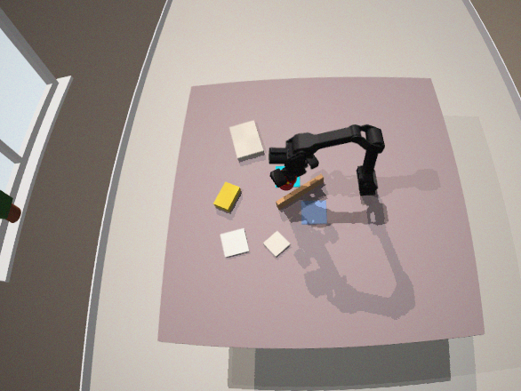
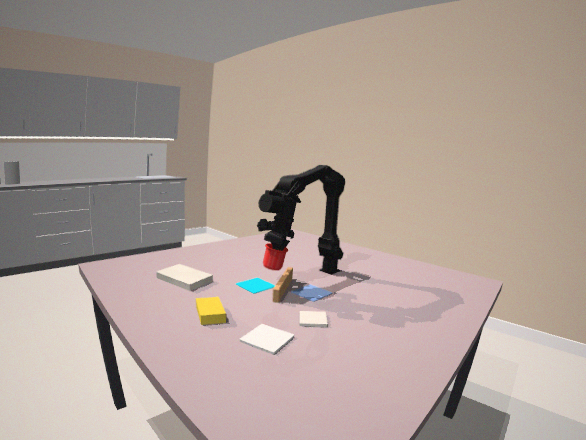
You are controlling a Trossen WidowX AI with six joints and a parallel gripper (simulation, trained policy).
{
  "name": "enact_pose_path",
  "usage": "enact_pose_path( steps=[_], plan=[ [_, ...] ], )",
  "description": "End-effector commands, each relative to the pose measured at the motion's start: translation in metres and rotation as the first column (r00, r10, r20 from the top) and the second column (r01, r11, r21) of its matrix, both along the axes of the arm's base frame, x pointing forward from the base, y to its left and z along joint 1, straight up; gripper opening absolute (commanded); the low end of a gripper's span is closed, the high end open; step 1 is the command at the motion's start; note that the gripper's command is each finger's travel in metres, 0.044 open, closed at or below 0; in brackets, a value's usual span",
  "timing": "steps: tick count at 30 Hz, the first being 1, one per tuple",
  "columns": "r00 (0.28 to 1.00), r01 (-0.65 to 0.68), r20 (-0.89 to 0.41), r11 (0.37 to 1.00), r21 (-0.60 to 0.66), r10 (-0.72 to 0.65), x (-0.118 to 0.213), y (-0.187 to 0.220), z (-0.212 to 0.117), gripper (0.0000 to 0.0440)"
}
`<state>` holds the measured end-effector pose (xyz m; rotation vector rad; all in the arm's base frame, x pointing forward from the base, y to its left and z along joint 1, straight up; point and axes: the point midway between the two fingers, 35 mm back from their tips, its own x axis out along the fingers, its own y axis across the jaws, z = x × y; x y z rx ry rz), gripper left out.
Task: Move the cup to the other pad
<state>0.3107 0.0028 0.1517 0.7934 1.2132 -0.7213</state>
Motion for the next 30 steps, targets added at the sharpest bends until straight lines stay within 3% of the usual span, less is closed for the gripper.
enact_pose_path(
  steps=[1, 25, 30],
  plan=[
    [1.0, 0.015, 0.012, 1.0, -0.012, -0.015, 0.006, -0.01, -0.003, 0.0],
    [0.992, 0.126, 0.034, 0.991, -0.033, -0.125, 0.018, -0.062, -0.057, 0.0001],
    [0.99, 0.141, 0.025, 0.989, -0.035, -0.14, 0.013, -0.066, -0.071, 0.002]
  ],
)
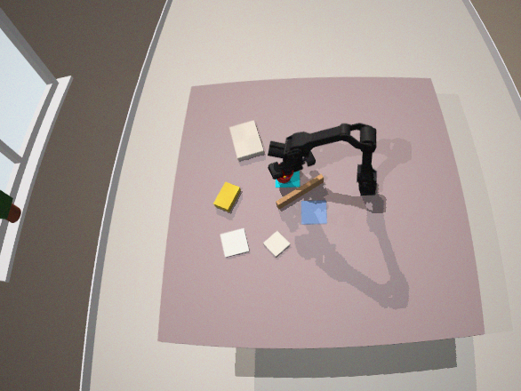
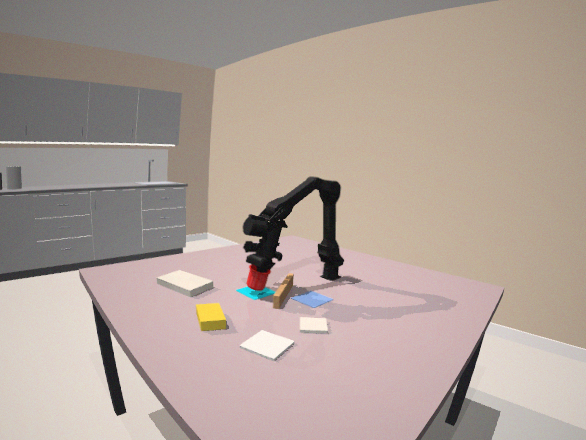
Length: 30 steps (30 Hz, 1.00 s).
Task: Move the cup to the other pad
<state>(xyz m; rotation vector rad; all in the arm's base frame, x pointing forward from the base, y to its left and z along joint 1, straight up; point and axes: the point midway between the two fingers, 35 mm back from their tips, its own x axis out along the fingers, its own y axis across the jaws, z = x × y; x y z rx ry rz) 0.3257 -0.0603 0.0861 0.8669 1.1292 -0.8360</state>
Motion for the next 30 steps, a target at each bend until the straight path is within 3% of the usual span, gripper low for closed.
enact_pose_path(
  steps=[1, 4, 8, 30],
  plan=[
    [1.0, 0.006, -0.006, 1.0, -0.008, -0.006, -0.002, -0.004, -0.007, 0.0027],
    [1.0, 0.016, -0.004, 1.0, -0.007, -0.016, -0.004, -0.008, -0.012, 0.0056],
    [0.999, 0.03, 0.035, 1.0, -0.001, -0.03, 0.0, -0.012, -0.008, 0.0129],
    [0.985, 0.044, 0.163, 0.998, 0.037, -0.05, -0.016, -0.018, 0.041, 0.0226]
  ],
)
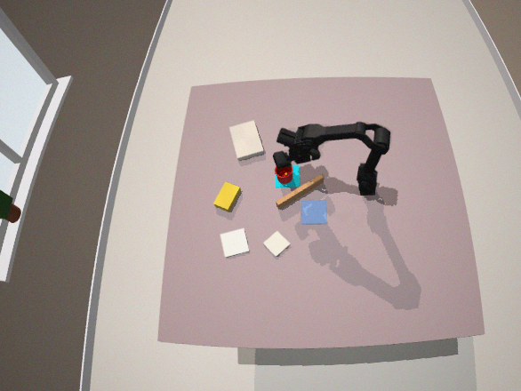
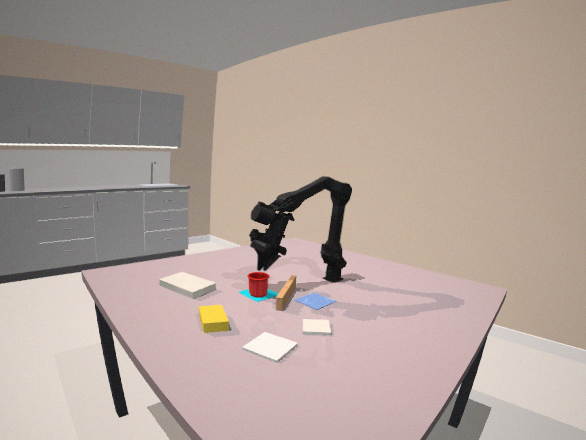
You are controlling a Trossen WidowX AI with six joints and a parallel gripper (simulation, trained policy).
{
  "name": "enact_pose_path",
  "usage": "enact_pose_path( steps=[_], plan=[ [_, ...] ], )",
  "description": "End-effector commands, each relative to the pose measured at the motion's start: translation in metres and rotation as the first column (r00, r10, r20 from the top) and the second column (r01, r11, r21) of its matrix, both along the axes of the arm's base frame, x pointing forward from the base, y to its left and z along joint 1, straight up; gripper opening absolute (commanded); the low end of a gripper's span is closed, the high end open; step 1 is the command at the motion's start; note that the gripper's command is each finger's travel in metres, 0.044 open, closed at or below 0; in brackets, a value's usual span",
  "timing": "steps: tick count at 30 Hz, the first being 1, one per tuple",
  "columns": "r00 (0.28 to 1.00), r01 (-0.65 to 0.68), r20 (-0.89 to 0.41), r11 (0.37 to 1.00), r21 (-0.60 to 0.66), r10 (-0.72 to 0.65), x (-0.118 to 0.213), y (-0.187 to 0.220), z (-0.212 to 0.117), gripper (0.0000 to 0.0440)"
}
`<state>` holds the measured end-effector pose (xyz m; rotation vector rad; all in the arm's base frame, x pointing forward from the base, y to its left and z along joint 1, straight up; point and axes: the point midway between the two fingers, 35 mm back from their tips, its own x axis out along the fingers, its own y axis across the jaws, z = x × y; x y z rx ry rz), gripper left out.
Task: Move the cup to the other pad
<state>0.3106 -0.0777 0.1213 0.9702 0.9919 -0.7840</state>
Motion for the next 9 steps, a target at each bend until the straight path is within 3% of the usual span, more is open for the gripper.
enact_pose_path(
  steps=[1, 3, 9],
  plan=[
    [1.0, -0.003, 0.022, 1.0, 0.002, 0.003, -0.001, -0.001, 0.01, 0.0234],
    [0.999, -0.001, 0.04, 1.0, -0.001, 0.001, -0.001, -0.003, 0.018, 0.0254],
    [0.997, 0.014, 0.072, 1.0, -0.006, -0.014, -0.002, -0.01, 0.036, 0.0373]
  ],
)
